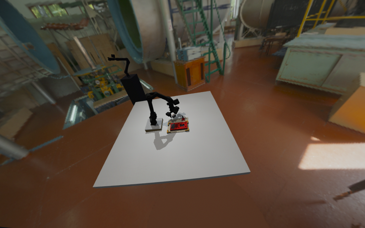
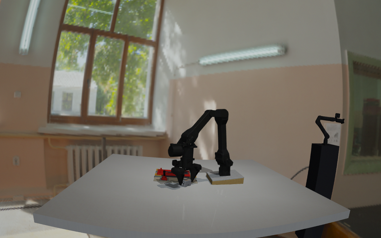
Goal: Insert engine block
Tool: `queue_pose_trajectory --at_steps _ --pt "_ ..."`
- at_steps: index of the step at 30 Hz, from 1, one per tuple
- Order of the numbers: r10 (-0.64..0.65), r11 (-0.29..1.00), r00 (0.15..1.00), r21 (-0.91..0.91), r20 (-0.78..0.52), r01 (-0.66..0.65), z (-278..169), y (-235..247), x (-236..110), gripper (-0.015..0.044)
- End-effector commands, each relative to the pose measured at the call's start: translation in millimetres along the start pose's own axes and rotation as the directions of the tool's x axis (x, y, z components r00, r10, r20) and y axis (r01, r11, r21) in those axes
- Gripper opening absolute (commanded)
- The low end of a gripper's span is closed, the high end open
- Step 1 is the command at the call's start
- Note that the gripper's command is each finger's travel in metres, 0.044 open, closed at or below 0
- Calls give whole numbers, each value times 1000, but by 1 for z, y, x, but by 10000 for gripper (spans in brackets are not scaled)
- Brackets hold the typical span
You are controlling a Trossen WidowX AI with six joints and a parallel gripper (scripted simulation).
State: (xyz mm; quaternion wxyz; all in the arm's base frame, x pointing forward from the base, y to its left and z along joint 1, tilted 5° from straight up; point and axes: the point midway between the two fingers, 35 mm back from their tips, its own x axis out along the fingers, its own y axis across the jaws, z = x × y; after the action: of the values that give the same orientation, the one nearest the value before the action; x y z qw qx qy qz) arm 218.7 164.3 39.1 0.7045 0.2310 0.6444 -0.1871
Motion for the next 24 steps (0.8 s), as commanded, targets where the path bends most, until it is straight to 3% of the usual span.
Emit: queue_pose_trajectory --at_steps 1,7,14,21,24 --pt "2 1000 1000 -4 -2 -2 0 0 2 387" --pt "2 1000 1000 -4 -2 -2 0 0 2 230" --pt "2 1000 1000 -4 -2 -2 0 0 2 183" --pt "2 1000 1000 -4 -2 -2 1 3 -11 0" --pt "2 1000 1000 -4 -2 -2 1 5 -20 0"
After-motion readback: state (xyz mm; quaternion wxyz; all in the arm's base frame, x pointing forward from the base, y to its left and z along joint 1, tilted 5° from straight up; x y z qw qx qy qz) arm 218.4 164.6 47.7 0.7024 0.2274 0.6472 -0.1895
